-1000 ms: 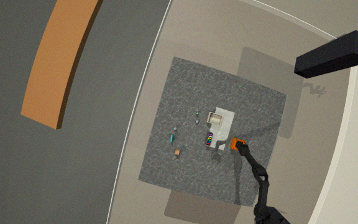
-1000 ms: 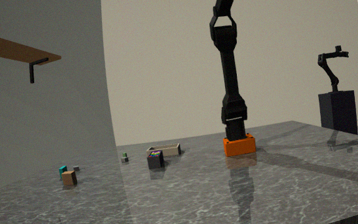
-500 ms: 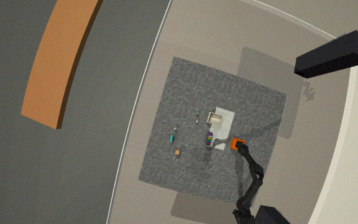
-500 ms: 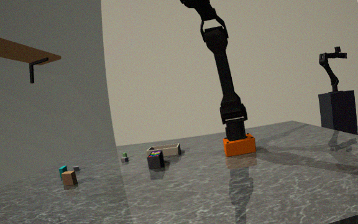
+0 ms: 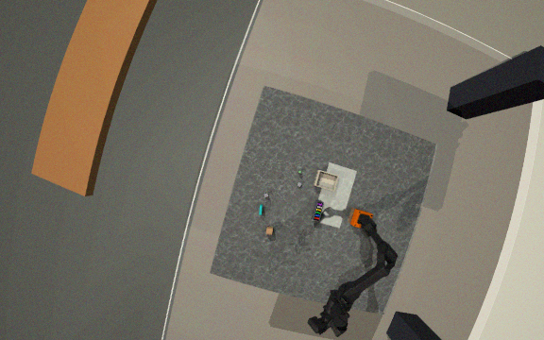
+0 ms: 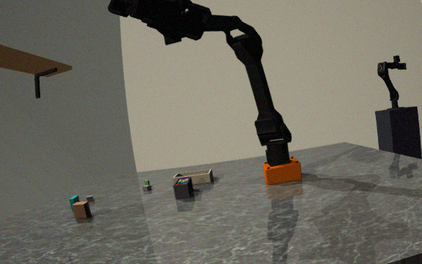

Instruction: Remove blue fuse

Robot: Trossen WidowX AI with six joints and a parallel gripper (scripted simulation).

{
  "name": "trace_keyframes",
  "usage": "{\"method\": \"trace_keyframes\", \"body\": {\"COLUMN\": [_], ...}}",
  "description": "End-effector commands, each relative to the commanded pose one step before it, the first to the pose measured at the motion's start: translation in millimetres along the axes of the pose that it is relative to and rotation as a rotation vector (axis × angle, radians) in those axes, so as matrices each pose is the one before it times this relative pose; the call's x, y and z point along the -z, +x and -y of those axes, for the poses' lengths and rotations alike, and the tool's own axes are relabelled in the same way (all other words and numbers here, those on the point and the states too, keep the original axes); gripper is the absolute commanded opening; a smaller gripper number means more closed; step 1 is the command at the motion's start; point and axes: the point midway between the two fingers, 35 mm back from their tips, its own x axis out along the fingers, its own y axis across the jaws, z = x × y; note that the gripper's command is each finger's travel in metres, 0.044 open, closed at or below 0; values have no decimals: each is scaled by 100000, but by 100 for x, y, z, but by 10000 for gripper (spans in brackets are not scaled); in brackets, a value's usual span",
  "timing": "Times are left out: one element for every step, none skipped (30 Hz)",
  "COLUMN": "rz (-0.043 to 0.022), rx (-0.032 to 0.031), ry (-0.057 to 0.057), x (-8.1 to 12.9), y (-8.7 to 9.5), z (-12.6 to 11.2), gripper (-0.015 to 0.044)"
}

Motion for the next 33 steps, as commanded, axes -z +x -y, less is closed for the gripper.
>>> {"method": "trace_keyframes", "body": {"rz": [-18816, -4843, -4793, -4743, -4692, -4640, -4712, -4673, -4620, -4568, -4516, -4466, -4418, -4371, -4327, -4285, -4486, -4476, -4438, -4404, -4373, -4346, -4322, -4302, -4286, -4273, -4257, -4298, -4301, -4301, -3487, -2096, -699], "rx": [6280, 1647, 1725, 1797, 1863, 1923, 1942, 2008, 2061, 2109, 2151, 2188, 2219, 2246, 2267, 2284, 2428, 2455, 2460, 2462, 2460, 2454, 2446, 2436, 2424, 2410, 2428, 2421, 2390, 2356, 1884, 1121, 372], "ry": [15943, 4249, 4285, 4320, 4356, 4391, 4661, 4707, 4737, 4765, 4792, 4817, 4840, 4860, 4878, 4894, 5185, 5233, 5239, 5241, 5239, 5231, 5219, 5202, 5179, 5151, 5101, 5115, 5071, 5014, 4017, 2391, 794], "x": [6022, 1626, 1617, 1606, 1593, 1580, 1587, 1573, 1554, 1533, 1511, 1488, 1465, 1441, 1416, 1390, 1442, 1423, 1393, 1363, 1333, 1303, 1272, 1242, 1213, 1183, 1284, 1272, 1246, 1220, 964, 565, 185], "y": [-2560, -444, -423, -402, -381, -359, -301, -279, -256, -233, -210, -187, -163, -140, -117, -94, -77, -52, -26, -1, 24, 48, 72, 96, 119, 141, 126, 156, 184, 211, 197, 132, 47], "z": [1800, 619, 655, 690, 723, 755, 777, 813, 844, 874, 901, 927, 951, 974, 994, 1012, 1085, 1109, 1123, 1136, 1145, 1153, 1159, 1163, 1165, 1165, 1210, 1215, 1206, 1195, 963, 578, 193], "gripper": [64, 64, 64, 64, 64, 64, 64, 64, 64, 64, 64, 64, 64, 64, 64, 64, 64, 64, 64, 64, 64, 64, 64, 64, 64, 64, 64, 64, 64, 64, 64, 64, 64]}}
